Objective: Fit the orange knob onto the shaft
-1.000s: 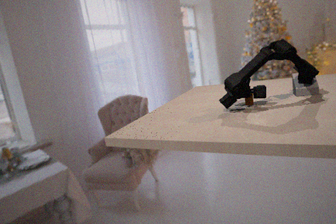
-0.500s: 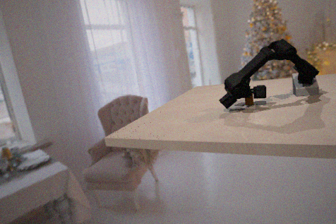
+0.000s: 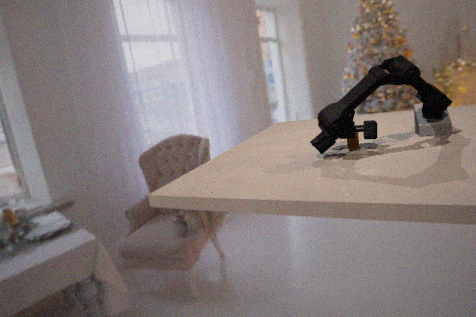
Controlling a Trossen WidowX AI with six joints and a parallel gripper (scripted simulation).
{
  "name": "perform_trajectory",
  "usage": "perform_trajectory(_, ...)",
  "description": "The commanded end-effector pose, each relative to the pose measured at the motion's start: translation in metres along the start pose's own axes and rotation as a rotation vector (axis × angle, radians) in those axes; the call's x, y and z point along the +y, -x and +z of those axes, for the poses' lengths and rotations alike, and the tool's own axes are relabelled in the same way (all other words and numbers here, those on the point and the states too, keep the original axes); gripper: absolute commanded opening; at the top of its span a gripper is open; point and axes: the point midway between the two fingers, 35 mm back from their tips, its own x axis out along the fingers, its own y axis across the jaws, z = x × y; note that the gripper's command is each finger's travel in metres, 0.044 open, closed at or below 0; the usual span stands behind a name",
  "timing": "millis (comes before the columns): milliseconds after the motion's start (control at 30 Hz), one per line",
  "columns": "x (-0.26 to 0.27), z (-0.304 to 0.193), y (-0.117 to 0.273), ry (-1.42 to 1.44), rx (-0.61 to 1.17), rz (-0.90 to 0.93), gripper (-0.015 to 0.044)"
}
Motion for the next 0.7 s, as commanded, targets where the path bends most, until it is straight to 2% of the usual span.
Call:
perform_trajectory(0,0.0,0.0,0.0,0.0,-0.002,0.0,0.044)
perform_trajectory(67,0.001,0.01,0.004,0.002,0.006,0.012,0.044)
perform_trajectory(233,-0.003,0.074,0.025,0.003,0.038,0.093,0.044)
perform_trajectory(500,-0.004,0.077,0.025,0.004,0.052,0.087,0.044)
perform_trajectory(567,-0.007,0.077,0.017,0.01,0.166,0.019,0.044)
perform_trajectory(667,-0.011,0.076,0.009,0.019,0.457,-0.087,0.044)
